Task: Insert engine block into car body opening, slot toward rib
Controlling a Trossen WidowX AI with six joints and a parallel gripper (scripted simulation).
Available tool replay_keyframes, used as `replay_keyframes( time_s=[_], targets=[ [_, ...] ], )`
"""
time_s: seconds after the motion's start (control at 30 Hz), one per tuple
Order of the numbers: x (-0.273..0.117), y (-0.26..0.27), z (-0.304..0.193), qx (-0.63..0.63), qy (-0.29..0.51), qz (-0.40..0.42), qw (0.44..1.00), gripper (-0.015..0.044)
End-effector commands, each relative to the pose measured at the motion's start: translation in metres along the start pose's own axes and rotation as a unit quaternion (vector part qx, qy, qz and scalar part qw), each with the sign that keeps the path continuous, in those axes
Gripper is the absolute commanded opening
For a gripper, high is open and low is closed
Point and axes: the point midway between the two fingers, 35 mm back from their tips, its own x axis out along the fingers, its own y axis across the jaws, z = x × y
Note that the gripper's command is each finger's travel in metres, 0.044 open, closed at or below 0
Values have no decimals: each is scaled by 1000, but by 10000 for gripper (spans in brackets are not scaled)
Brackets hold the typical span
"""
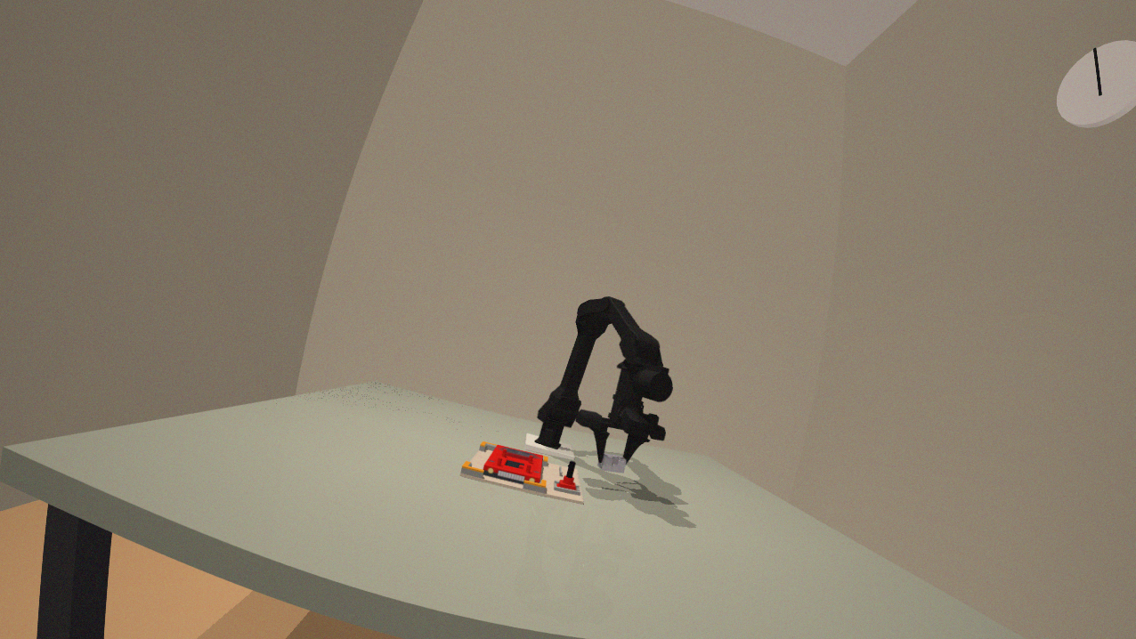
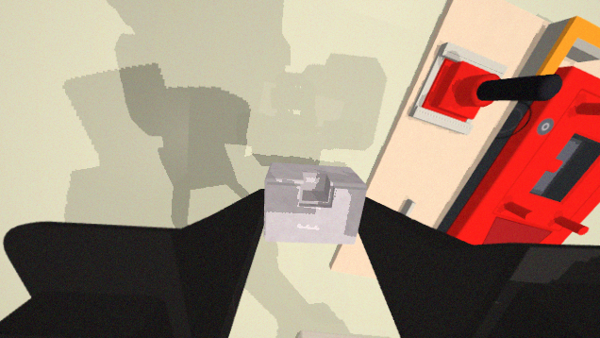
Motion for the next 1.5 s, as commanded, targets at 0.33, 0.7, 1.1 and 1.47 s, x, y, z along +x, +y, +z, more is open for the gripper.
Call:
replay_keyframes(
  time_s=[0.33, 0.7, 1.1, 1.47],
  targets=[
    [-49, -1, -2, -2, -5, 2, 1000, 0],
    [-81, -3, -9, -2, -5, 2, 1000, 0],
    [-68, -4, -9, -2, -16, 2, 1000, 0],
    [-68, -4, -16, -3, -121, 0, 993, 0]
  ],
)
